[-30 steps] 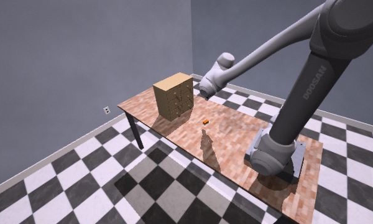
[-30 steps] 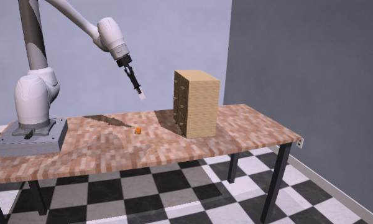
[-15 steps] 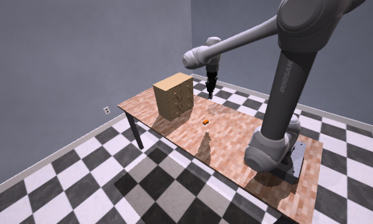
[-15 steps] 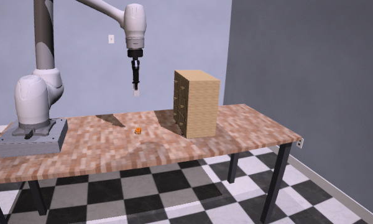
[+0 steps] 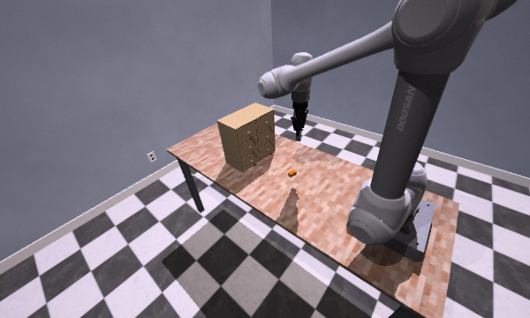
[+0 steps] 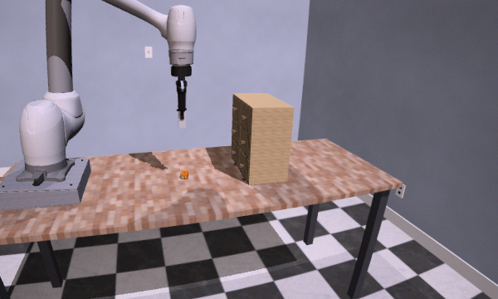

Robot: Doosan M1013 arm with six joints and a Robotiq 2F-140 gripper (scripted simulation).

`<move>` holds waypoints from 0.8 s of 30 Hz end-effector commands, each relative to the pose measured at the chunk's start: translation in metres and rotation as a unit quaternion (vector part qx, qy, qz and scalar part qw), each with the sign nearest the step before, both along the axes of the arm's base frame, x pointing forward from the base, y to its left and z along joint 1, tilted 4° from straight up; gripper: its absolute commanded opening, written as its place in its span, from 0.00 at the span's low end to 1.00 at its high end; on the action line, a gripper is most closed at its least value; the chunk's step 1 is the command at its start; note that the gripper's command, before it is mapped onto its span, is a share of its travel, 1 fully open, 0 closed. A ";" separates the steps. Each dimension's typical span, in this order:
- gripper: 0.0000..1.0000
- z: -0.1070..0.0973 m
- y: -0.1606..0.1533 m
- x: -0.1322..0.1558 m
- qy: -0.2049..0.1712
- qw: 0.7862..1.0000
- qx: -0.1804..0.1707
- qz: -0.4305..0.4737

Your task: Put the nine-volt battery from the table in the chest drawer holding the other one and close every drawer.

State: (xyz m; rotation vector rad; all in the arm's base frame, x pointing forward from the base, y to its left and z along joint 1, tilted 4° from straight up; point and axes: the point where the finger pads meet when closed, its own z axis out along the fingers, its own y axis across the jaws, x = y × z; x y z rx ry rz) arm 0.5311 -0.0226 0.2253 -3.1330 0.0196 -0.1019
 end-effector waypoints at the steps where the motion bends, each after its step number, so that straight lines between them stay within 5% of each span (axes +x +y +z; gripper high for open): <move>1: 0.00 0.000 0.019 0.004 0.000 1.000 0.000 0.000; 3: 0.00 0.001 0.071 0.013 0.000 1.000 0.000 0.000; 5: 0.00 0.001 0.071 0.013 0.000 1.000 0.000 0.000; 8: 0.00 0.002 0.124 0.016 0.000 1.000 0.000 0.000; 12: 0.00 0.002 0.149 0.016 0.000 1.000 0.000 0.000; 24: 0.00 -0.001 0.150 0.020 -0.022 1.000 0.000 0.000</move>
